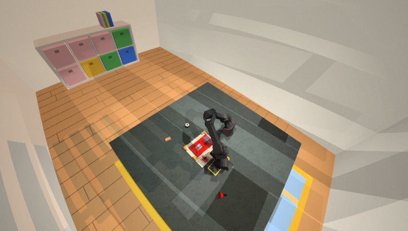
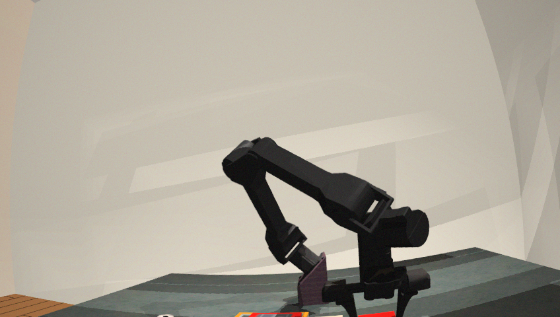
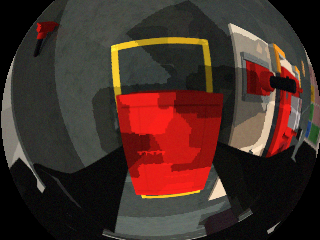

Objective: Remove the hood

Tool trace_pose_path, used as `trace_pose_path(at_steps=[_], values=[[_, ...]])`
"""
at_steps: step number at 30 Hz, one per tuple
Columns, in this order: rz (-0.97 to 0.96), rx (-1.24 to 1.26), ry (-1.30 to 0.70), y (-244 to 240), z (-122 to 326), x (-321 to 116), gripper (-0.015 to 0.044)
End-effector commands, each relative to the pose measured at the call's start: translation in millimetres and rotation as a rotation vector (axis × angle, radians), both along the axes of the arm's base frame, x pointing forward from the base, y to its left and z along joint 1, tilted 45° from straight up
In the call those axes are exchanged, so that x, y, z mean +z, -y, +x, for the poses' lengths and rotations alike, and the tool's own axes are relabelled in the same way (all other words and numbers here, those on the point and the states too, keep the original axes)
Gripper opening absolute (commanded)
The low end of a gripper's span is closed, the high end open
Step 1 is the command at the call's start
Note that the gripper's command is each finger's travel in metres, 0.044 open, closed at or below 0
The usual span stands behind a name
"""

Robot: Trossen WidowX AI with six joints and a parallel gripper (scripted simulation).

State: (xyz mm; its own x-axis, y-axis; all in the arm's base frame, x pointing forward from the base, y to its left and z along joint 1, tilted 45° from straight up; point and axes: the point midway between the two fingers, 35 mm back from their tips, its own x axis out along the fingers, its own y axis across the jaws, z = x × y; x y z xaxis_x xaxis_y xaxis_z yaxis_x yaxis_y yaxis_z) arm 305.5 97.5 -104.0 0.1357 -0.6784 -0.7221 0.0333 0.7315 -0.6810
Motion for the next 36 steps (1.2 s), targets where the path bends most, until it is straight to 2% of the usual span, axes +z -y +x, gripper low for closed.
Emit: trace_pose_path(at_steps=[1, 9, 18, 36], values=[[0.0, 0.0, 0.001, -0.5, 0.1, 0.3, 0.0236], [0.0, 0.0, 0.001, -2.0, 0.0, 1.5, 0.044], [-0.007, 0.002, 0.003, -50.3, -10.1, 50.5, 0.044], [-0.007, 0.002, 0.003, -51.5, -10.6, 52.0, 0.044]])
